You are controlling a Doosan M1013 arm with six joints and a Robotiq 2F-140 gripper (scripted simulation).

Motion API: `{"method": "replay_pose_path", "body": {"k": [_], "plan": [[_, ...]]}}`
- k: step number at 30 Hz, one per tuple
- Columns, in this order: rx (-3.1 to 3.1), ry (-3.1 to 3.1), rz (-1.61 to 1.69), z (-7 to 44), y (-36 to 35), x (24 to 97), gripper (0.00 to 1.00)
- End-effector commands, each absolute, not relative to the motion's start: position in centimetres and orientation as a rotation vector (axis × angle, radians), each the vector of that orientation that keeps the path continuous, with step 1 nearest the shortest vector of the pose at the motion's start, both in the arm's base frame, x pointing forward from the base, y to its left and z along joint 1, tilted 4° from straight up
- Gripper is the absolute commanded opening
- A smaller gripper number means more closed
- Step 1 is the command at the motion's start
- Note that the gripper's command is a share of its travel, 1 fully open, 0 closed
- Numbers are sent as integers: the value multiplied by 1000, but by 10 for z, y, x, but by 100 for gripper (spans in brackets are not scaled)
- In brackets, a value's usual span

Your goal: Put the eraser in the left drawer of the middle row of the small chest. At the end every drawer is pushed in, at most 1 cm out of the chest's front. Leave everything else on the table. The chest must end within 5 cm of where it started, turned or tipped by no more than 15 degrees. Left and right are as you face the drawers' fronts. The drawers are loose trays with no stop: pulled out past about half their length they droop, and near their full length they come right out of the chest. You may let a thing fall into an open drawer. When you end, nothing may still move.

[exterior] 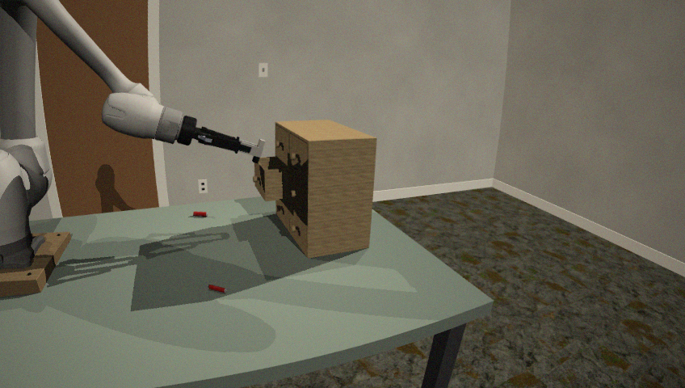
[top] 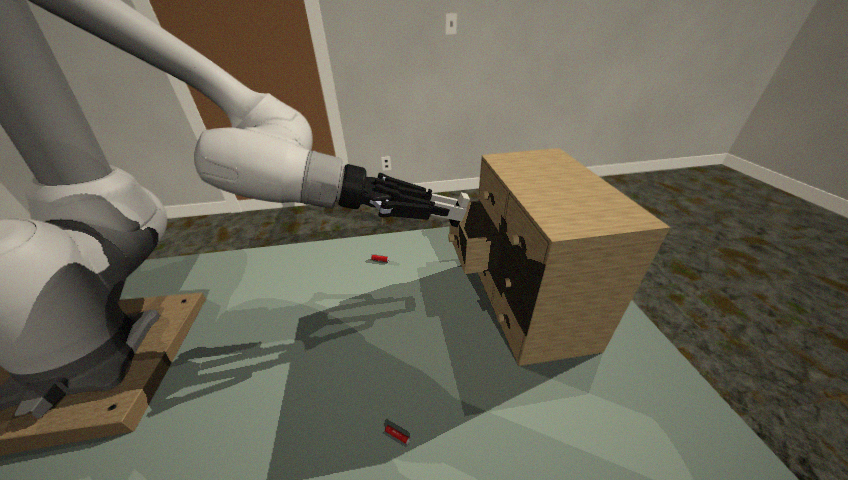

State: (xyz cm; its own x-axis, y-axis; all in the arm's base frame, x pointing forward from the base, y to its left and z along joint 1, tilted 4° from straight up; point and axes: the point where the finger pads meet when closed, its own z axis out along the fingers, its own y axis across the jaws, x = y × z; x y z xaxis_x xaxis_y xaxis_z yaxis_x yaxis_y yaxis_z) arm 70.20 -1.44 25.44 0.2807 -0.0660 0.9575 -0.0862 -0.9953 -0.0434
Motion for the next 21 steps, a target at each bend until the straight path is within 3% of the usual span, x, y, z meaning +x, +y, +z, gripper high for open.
{"method": "replay_pose_path", "body": {"k": [1,21], "plan": [[2500,-149,1868,255,-15,712,11],[2500,-149,1868,257,-18,744,11]]}}
